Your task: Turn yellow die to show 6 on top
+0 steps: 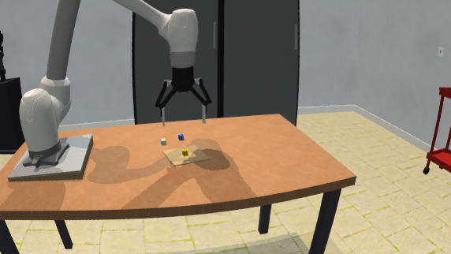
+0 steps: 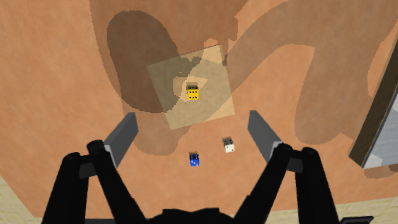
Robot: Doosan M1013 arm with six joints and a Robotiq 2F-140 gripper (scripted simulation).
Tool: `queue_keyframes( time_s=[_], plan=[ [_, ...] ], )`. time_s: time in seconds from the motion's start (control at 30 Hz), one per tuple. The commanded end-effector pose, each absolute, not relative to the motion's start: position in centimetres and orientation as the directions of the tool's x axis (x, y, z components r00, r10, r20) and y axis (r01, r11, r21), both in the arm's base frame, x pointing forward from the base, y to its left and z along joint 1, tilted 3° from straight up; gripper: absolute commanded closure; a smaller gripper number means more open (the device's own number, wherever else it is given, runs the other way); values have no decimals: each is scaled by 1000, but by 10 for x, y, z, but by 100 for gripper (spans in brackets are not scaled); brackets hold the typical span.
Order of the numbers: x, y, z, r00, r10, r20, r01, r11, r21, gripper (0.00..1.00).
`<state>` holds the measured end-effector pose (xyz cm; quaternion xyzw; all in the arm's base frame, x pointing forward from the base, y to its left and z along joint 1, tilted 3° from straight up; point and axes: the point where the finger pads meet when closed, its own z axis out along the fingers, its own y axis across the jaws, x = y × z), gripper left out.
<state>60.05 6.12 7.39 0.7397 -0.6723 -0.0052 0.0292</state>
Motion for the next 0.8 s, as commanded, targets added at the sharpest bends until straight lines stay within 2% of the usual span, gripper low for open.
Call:
queue_keyframes(
  time_s=[0.0, 0.43, 0.77],
  plan=[
    [601, 62, 89, 96, -995, 31, -994, -94, 50, 0],
    [603, 63, 135, 96, -995, 31, -994, -94, 50, 0],
    [604, 64, 140, 96, -995, 31, -994, -94, 50, 0]
  ],
)
